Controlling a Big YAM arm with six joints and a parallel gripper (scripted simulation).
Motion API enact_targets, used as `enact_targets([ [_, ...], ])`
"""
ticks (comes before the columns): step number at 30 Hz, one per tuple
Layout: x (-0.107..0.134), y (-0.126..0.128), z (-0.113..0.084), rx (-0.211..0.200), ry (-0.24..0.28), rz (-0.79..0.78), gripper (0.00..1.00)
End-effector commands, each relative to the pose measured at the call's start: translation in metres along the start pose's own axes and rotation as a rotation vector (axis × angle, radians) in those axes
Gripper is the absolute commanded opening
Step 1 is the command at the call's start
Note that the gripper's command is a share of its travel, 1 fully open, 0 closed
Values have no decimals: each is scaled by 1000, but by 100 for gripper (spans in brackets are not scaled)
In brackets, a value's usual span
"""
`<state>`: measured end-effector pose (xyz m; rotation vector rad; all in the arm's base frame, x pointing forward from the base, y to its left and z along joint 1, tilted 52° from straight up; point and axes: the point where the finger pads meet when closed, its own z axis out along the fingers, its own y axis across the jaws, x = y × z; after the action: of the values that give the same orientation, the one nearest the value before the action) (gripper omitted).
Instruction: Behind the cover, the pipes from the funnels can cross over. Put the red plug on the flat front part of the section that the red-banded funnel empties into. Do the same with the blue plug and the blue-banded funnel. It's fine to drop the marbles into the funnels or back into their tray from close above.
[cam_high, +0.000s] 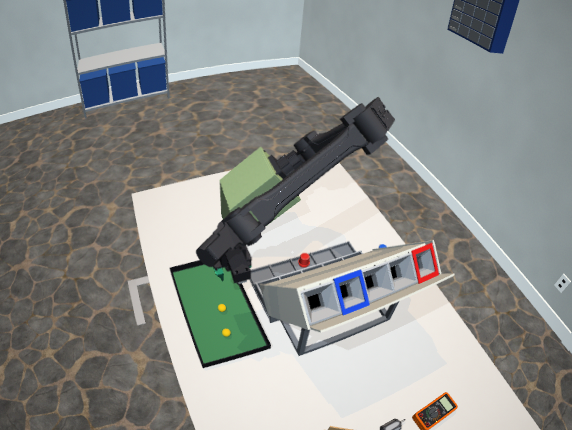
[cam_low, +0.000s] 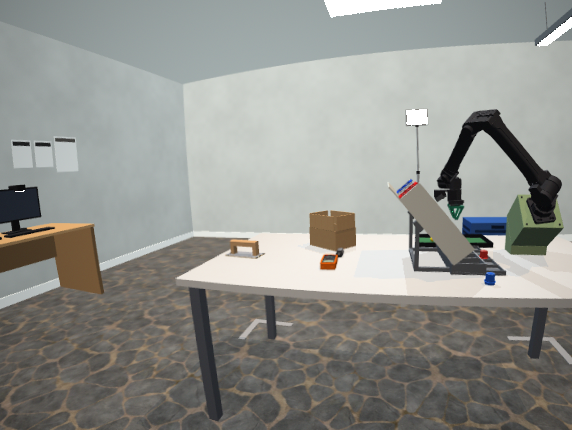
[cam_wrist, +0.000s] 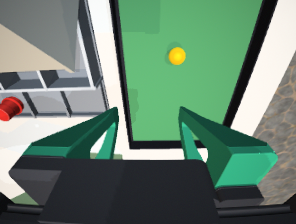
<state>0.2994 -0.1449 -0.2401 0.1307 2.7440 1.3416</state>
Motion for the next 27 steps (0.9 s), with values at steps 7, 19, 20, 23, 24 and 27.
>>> enact_targets([
  [7,-19,-50,-11,10,-28,-23,56],
  [19,-23,-53,-7,11,-20,-33,56],
  [20,-23,-53,-7,11,-20,-33,56],
  [23,-23,-53,-7,11,-20,-32,56],
  [24,-23,-53,-7,11,-20,-32,56],
  [27,-23,-53,-7,11,-20,-32,56],
])
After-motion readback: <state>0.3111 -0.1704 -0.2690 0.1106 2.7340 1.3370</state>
